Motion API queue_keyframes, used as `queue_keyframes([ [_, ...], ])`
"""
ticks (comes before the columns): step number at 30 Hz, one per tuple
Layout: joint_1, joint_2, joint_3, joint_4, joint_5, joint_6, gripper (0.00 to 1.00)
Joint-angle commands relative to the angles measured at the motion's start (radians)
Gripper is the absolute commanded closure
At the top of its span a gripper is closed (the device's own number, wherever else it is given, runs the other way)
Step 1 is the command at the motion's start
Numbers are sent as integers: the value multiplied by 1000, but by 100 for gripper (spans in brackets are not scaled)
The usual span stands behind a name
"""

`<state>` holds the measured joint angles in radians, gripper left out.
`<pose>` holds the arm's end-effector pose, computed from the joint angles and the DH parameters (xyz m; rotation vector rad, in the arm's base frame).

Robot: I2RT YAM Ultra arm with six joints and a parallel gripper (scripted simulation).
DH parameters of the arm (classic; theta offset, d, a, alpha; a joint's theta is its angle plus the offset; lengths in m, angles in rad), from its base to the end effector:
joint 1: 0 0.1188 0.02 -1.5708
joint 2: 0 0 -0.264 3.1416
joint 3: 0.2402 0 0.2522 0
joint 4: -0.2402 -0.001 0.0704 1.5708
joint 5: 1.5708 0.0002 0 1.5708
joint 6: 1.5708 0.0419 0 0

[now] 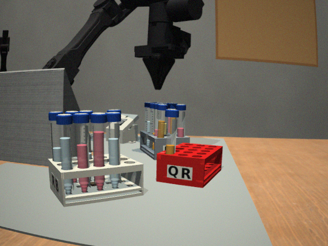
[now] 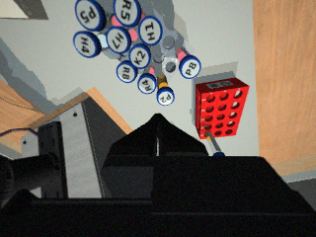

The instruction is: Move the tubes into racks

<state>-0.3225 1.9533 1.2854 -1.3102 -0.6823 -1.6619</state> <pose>0.2999 -0.0713 0.1647 -1.4769 2.1751 0.9624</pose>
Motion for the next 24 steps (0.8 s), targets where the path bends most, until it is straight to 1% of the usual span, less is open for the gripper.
queue_keyframes([
  [1, 19, -59, -22, -28, -30, 37, 100],
  [3, 33, -84, -17, -32, -36, 53, 100],
  [5, 48, -106, -37, -38, -41, 71, 100],
  [9, 77, -153, -41, -50, -51, 108, 100],
  [13, 70, -160, -36, -51, -53, 115, 100],
  [14, 79, -173, -53, -54, -54, 124, 100],
  [18, 114, -222, -71, -64, -62, 155, 100],
  [20, 128, -248, -65, -69, -67, 172, 100],
  [22, 142, -271, -85, -76, -71, 191, 100],
  [24, 157, -296, -88, -83, -75, 210, 100],
])
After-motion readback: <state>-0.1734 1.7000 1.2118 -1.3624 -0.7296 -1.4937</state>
